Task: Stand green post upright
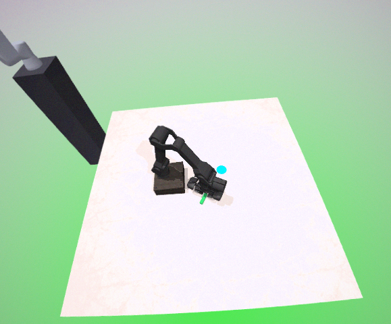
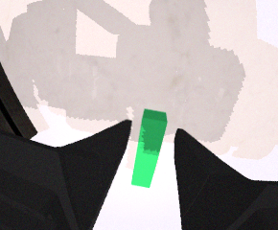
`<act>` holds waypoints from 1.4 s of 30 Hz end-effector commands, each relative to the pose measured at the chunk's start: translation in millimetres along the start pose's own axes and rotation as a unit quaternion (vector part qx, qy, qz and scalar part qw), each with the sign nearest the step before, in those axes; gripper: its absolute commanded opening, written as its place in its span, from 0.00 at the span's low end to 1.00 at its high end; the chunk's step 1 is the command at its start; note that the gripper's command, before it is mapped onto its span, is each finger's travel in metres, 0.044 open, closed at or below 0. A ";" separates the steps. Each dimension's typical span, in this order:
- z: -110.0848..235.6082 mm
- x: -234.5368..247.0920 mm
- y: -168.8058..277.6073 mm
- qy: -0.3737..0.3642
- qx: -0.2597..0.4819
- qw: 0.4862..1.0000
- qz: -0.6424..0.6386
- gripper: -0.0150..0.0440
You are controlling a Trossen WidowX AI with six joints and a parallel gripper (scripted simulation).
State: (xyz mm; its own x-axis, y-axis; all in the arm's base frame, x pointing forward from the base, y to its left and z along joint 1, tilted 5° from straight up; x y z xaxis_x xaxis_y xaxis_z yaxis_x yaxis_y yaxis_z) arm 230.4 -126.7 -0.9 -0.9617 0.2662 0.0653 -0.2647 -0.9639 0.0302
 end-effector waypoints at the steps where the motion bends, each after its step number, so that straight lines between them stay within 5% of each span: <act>1: -1.5 0.8 0.4 -0.001 0.002 1.000 0.002 0.38; 3: -1.5 0.8 0.4 -0.001 0.002 1.000 0.002 0.29; 42: 68.0 -7.4 1.7 0.010 0.001 1.000 -0.007 0.29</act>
State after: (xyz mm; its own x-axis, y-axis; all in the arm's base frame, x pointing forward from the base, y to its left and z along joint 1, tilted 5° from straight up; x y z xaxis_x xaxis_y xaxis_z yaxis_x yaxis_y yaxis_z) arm 240.6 -129.5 58.5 -0.9579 0.2824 0.0523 -0.2810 -0.9591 0.0334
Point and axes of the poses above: the point midway between the two fingers, 35 mm back from their tips, its own z axis back along the fingers, its own x axis across the jaws, y = z × x, the point moved 4 cm from there along z, back along the fingers, and after that the axes turned 14 degrees about z, right-handed, at the moved point
